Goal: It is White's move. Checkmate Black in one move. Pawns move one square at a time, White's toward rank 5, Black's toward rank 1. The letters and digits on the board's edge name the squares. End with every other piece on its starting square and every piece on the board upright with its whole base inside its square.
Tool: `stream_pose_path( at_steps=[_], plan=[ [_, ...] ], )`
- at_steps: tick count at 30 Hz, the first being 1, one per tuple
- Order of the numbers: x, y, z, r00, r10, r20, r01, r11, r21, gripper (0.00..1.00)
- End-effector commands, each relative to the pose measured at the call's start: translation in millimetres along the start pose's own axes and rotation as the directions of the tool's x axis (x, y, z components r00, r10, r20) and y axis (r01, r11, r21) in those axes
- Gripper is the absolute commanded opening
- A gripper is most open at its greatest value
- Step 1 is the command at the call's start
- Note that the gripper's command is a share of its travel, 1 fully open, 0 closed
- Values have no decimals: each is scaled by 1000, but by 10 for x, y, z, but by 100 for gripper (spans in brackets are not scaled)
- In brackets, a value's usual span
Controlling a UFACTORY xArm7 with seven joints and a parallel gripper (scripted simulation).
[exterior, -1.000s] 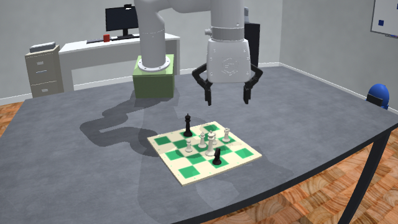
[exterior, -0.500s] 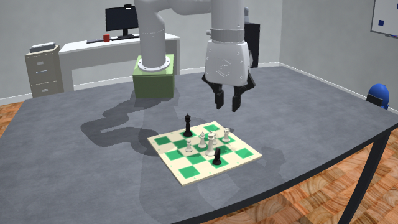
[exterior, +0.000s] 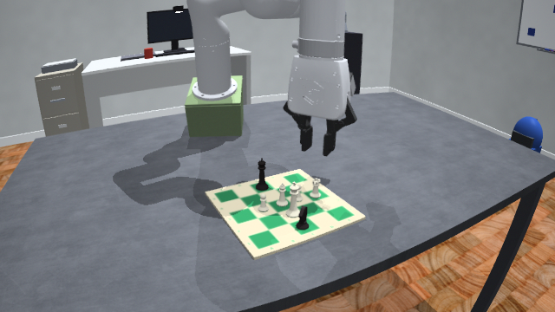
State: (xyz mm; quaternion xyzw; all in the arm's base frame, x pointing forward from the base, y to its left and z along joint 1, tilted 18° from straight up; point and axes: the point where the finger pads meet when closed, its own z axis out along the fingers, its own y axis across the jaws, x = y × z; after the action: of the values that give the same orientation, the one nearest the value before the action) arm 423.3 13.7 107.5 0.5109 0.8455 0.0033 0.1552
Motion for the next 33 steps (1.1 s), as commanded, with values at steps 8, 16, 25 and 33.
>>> stream_pose_path(
  at_steps=[8, 16, 25, 33],
  plan=[
    [-4, 14, -10, 1000, 0, 2, 0, 1000, -3, 37],
    [-4, 14, -6, 1000, 0, 3, 0, 1000, -3, 37],
    [-3, 15, 47, 1000, 1, 4, -1, 1000, -2, 37],
    [-1, 16, 130, 1000, 1, 4, -1, 1000, -2, 37]
  ],
)
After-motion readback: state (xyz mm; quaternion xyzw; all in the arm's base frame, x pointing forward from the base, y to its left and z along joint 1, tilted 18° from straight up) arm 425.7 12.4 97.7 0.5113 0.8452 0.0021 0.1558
